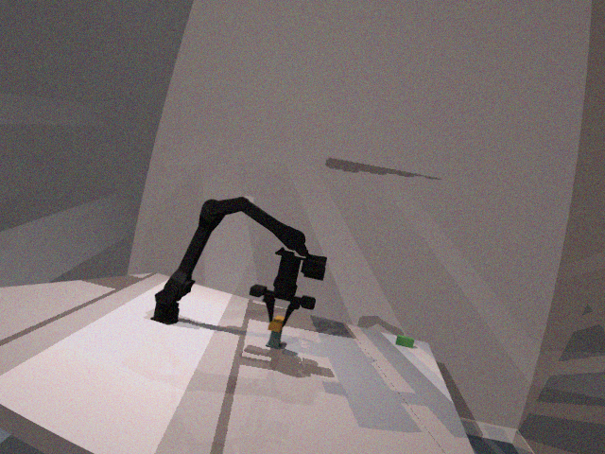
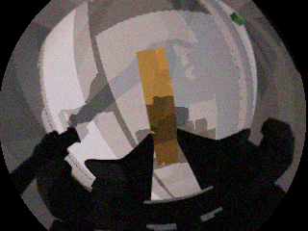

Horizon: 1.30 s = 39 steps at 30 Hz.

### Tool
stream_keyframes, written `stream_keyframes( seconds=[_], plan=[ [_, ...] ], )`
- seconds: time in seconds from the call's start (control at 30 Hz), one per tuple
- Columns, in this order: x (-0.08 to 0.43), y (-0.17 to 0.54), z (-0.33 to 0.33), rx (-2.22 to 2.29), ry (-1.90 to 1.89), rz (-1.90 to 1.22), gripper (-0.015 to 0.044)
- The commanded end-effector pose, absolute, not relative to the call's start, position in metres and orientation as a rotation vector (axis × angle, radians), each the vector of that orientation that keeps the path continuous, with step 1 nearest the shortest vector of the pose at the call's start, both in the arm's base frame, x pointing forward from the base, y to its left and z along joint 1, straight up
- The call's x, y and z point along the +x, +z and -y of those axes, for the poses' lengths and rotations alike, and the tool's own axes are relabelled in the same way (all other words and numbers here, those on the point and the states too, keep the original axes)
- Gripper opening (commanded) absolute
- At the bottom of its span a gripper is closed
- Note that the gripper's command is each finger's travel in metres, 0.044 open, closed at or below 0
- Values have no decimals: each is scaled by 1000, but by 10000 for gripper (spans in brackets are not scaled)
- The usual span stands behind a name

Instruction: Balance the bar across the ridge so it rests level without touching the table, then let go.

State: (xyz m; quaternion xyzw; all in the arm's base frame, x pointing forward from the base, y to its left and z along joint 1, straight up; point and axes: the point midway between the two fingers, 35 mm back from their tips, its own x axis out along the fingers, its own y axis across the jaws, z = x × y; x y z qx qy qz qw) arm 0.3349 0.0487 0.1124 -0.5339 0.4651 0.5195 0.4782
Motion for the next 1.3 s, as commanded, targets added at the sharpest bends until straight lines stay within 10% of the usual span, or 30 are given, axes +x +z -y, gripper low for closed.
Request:
stream_keyframes(
  seconds=[0.0,1.27],
  plan=[
    [335,111,-49,-1303,1273,-1132,0],
    [335,108,-49,-1303,1273,-1132,0]
  ],
)
